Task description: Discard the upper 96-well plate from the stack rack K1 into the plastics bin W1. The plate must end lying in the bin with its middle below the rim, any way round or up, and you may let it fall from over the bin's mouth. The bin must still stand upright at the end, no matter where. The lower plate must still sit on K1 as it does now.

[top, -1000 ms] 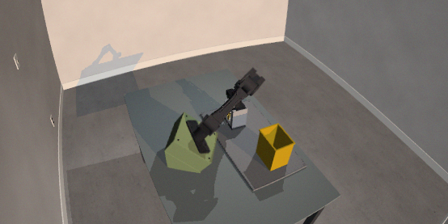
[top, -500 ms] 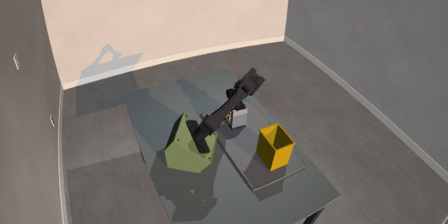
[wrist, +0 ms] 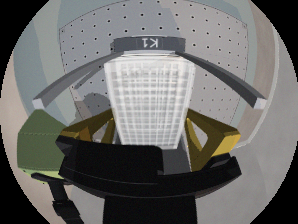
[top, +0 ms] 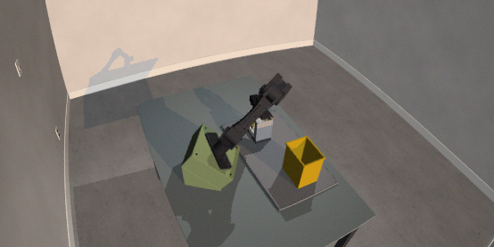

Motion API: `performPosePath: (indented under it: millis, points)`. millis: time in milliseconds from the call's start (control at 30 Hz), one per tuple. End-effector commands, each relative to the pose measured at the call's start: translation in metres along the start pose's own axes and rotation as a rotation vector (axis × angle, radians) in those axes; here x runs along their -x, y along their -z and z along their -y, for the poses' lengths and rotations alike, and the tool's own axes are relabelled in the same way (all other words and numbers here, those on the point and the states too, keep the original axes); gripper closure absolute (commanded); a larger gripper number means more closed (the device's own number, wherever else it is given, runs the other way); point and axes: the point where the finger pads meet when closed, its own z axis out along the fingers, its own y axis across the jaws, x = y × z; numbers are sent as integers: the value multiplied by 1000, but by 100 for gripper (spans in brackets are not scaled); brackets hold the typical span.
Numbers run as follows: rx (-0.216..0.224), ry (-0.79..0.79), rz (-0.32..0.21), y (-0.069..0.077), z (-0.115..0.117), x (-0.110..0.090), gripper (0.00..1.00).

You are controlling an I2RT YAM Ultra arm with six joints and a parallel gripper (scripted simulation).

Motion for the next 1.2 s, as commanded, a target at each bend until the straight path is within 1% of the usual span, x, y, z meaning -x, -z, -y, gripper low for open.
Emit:
performPosePath:
  millis: [0,467,533,1033,1100,1167]
  points:
    - [-10,1,8,9,1,2,100]
    - [-9,1,8,32,1,2,100]
    - [-9,1,8,32,1,2,100]
    - [-9,1,8,57,1,2,100]
    - [-9,1,8,57,1,2,100]
    - [-9,1,8,60,1,2,100]
